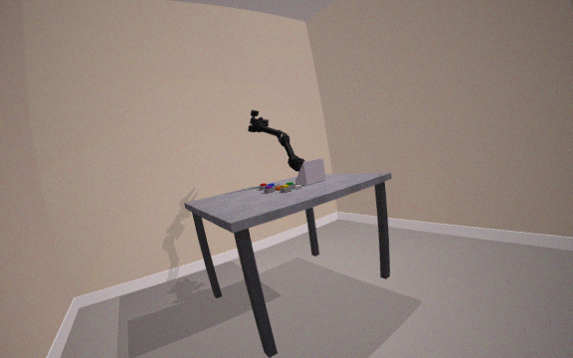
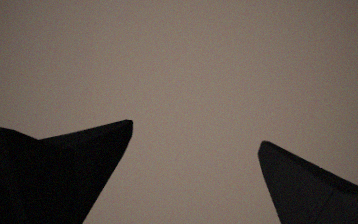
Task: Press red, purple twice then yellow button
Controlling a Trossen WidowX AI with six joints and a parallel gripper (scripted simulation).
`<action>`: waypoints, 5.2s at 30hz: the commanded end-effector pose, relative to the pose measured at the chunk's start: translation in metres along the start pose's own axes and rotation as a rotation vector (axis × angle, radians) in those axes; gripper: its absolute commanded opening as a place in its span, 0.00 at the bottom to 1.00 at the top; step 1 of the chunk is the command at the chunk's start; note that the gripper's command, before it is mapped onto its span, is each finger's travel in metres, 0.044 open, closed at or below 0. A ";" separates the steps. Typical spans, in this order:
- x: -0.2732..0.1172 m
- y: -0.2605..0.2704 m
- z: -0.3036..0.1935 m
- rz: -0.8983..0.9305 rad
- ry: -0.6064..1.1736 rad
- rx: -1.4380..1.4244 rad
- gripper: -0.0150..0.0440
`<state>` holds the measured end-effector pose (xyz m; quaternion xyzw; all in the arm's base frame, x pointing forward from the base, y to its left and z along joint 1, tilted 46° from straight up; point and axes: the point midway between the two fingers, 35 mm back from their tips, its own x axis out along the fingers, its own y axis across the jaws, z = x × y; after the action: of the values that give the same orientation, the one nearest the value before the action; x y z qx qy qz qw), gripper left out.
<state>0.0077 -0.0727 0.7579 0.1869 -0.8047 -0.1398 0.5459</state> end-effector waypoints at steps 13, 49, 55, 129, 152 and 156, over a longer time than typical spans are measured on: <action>-0.108 -0.070 -0.182 -0.077 0.732 -0.379 0.93; -0.532 -0.277 -0.005 0.043 2.785 -2.078 0.93; -0.532 -0.278 -0.002 0.052 2.795 -2.097 0.93; -0.546 -0.335 0.014 0.053 2.791 -2.099 0.29; -0.703 -0.238 -0.022 0.050 2.802 -2.083 0.29; -0.713 -0.235 -0.020 0.049 2.799 -2.086 0.29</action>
<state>0.2959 0.0347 0.0805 0.2638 -0.6546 0.2882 -0.6472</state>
